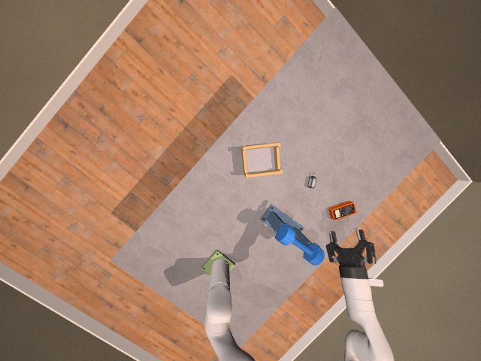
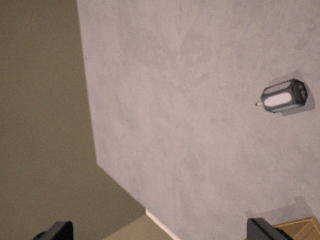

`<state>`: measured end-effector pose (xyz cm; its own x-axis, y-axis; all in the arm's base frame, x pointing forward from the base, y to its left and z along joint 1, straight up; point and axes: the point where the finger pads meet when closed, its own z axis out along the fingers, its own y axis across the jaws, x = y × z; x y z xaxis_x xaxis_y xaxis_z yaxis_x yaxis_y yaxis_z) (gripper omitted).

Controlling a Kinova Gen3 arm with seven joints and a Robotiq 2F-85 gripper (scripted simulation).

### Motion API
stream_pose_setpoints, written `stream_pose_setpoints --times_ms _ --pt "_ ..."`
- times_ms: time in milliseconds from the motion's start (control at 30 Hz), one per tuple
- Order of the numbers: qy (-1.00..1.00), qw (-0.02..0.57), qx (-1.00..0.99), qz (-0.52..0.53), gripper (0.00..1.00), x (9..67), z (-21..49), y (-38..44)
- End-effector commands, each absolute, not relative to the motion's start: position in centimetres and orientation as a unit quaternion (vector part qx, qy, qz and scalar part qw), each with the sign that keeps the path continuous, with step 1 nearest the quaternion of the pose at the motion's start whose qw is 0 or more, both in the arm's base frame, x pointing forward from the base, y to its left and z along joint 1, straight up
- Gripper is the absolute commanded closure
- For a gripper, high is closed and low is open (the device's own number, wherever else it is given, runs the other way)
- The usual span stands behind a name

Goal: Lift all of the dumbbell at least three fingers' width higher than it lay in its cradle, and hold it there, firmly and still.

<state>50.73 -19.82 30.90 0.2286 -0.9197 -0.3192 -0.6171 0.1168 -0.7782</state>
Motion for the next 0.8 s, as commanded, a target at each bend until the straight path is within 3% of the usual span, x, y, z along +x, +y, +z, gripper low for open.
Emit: stream_pose_setpoints --times_ms 0,767 --pt "0.602 0.412 -0.664 -0.161 0.0 50.0 32.2 -18.8" --pt "0.686 0.209 -0.692 -0.079 0.0 43.0 31.3 -17.4"
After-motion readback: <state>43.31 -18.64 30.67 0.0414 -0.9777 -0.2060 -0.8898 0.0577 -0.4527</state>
